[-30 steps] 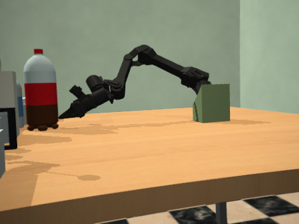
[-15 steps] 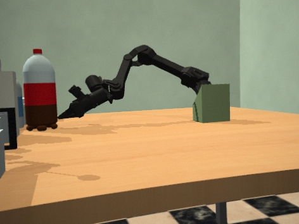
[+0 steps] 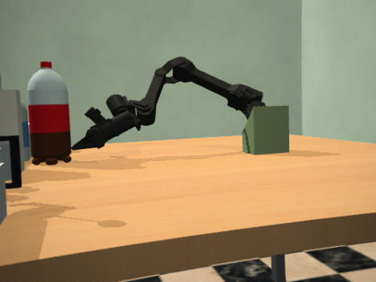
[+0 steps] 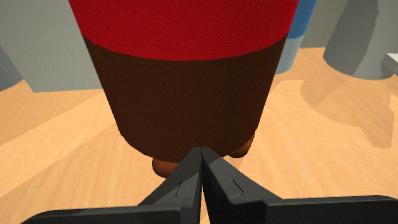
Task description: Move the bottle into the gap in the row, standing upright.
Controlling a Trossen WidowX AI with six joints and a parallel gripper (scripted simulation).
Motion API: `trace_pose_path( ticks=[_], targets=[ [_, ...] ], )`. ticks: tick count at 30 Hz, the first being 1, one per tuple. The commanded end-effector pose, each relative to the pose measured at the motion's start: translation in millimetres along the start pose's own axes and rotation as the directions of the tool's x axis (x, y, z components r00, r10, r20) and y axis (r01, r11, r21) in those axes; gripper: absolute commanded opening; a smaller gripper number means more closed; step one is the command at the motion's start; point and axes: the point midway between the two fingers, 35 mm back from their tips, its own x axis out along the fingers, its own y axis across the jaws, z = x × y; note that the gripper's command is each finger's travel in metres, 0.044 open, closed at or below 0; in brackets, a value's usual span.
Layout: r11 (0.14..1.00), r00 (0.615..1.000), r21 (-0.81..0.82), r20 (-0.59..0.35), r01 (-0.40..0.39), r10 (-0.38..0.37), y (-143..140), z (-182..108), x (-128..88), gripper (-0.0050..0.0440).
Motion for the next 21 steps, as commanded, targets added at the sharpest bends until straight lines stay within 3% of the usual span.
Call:
trace_pose_path(
  ticks=[1,21],
  targets=[
    [1.0,1.0,0.007,0.017,0.01,-0.01,-4,9,2,-0.005],
    [1.0,1.0,0.007,0.018,0.009,-0.009,-1,15,13,-0.005]
  ],
)
